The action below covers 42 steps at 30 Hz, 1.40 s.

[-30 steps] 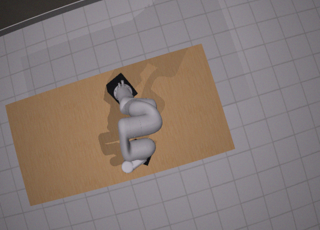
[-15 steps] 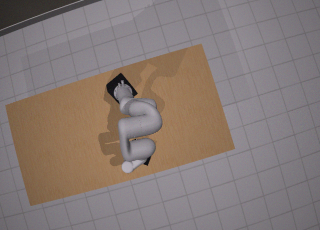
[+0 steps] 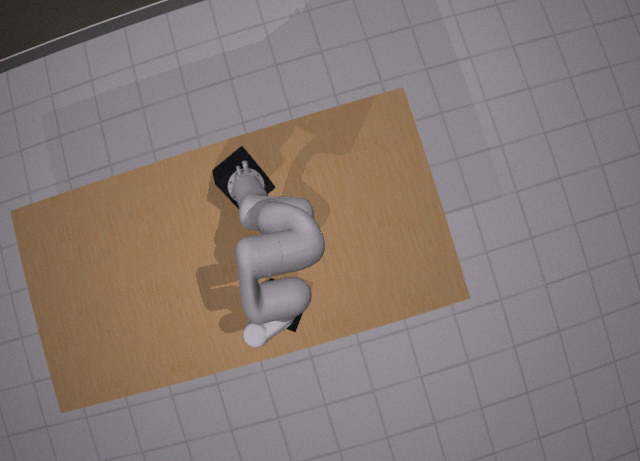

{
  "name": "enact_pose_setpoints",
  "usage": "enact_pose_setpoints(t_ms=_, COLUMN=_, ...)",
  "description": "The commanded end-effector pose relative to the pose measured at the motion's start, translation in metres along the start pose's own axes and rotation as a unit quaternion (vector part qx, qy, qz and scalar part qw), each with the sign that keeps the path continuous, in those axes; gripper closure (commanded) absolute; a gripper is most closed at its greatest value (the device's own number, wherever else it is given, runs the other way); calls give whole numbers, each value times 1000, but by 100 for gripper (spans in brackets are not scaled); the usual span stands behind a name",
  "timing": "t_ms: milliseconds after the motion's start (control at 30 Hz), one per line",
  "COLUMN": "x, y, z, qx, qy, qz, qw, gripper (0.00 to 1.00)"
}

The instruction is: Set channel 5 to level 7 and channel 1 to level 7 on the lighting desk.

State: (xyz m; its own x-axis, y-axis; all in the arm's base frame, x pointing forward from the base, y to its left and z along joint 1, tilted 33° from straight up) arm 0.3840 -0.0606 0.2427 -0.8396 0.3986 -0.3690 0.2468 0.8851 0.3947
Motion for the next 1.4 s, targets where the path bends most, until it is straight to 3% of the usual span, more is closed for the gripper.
enact_pose_setpoints(t_ms=0, x=-1, y=0, z=-1, qx=0, qy=-2, qz=0, qw=1000, gripper=100)
enact_pose_setpoints(t_ms=1367, x=-1, y=0, z=4, qx=0, qy=-2, qz=0, qw=1000, gripper=100)
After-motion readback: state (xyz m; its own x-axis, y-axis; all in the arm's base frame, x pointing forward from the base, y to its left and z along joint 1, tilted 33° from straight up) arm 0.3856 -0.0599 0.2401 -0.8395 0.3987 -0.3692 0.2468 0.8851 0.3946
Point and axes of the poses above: the point where the finger pads meet when closed, its own z axis out along the fingers, its own y axis across the jaws, x = y × z, the point moved 9 cm from there along -z, back along the fingers, and after that the axes turned 14 degrees about -z, right-handed, at the moved point
